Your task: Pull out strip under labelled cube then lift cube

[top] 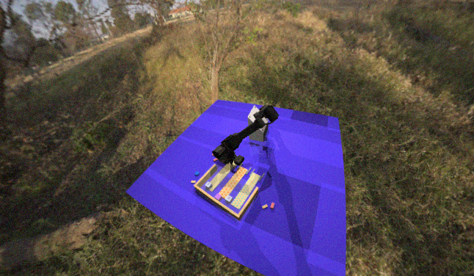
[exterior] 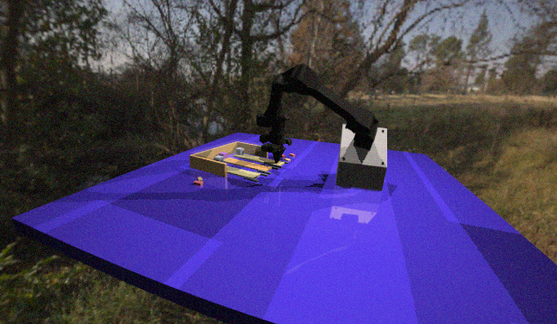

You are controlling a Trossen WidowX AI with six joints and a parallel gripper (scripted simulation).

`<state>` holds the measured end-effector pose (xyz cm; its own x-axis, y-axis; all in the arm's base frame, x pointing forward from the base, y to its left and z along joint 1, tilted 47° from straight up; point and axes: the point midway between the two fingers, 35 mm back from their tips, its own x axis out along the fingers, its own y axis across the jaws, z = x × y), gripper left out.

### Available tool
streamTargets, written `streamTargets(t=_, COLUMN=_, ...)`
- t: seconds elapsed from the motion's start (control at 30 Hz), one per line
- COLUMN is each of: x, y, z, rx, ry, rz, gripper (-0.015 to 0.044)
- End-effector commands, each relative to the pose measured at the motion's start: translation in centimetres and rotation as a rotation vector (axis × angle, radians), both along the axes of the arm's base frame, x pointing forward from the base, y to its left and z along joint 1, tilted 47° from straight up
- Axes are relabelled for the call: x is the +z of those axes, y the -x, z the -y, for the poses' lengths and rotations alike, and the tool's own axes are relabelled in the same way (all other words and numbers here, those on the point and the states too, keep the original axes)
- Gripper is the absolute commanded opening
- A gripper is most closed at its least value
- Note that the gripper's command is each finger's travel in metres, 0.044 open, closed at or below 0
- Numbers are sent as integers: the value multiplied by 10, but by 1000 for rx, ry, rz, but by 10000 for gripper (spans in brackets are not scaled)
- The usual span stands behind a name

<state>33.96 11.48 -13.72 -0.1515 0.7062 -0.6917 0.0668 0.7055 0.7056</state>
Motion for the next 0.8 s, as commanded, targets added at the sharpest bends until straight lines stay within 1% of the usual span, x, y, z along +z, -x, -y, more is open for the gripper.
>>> streamTargets(t=0.0, x=-1, y=1, z=-1, rx=-3, ry=-3, rz=-6, gripper=0)
streamTargets(t=0.77, x=-3, y=2, z=-2, rx=-3, ry=-3, rz=-6, gripper=0)
